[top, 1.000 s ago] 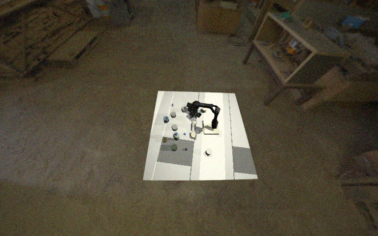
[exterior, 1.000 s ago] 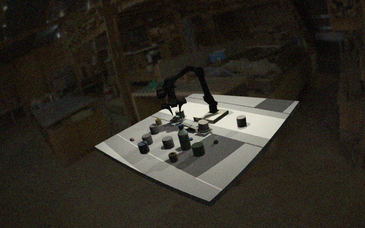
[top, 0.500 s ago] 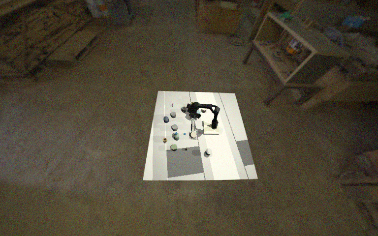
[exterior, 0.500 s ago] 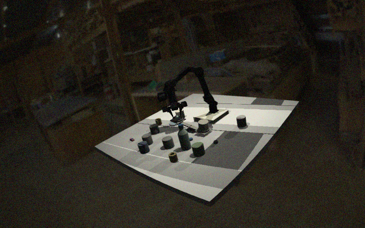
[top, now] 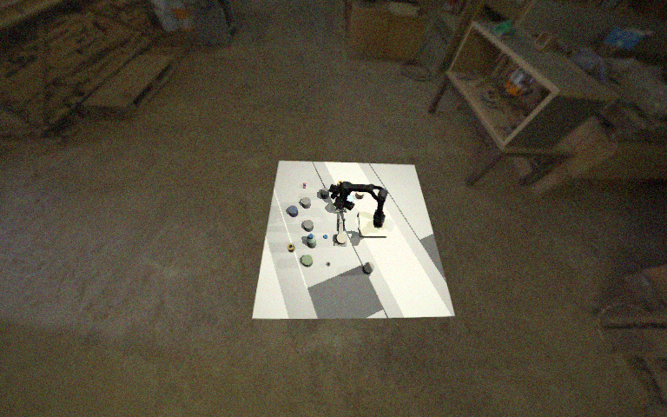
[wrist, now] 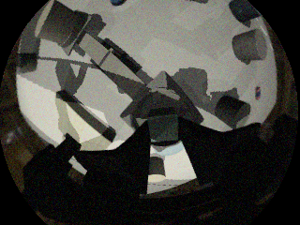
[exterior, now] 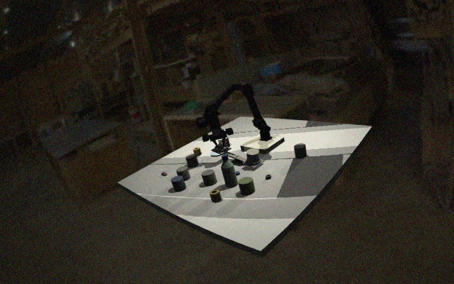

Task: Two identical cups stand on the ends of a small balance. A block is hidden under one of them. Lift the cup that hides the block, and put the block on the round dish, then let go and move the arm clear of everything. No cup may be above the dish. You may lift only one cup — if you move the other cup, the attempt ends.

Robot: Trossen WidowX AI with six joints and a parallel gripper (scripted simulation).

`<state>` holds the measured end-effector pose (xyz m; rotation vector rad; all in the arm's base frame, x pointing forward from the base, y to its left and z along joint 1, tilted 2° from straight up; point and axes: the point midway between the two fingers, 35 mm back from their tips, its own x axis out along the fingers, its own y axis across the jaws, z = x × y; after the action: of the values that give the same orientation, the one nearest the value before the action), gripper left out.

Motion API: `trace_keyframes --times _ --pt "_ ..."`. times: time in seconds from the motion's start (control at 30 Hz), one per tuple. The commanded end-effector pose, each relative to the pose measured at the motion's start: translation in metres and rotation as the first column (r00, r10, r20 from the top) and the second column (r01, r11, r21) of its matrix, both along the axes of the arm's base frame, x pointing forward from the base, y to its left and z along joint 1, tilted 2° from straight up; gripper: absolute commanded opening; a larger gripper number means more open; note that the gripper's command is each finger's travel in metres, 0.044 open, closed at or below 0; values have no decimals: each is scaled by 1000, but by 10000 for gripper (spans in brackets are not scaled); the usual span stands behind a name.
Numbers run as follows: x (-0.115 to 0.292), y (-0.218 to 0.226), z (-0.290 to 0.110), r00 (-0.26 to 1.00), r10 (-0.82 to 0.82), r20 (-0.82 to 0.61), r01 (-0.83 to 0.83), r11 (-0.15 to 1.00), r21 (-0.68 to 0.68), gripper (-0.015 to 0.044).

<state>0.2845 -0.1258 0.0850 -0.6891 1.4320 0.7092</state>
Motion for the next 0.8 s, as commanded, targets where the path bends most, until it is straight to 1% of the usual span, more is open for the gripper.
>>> trace_keyframes --times 0.0,0.03,0.17,0.77 --pt "0 0 0 1000 -4 2 4 1000 2 115" --pt "0 0 0 1000 -4 2 4 1000 2 108" --pt "1 0 6 1000 -4 2 4 1000 2 3" --pt "0 -2 88 1000 -4 2 4 1000 2 0"
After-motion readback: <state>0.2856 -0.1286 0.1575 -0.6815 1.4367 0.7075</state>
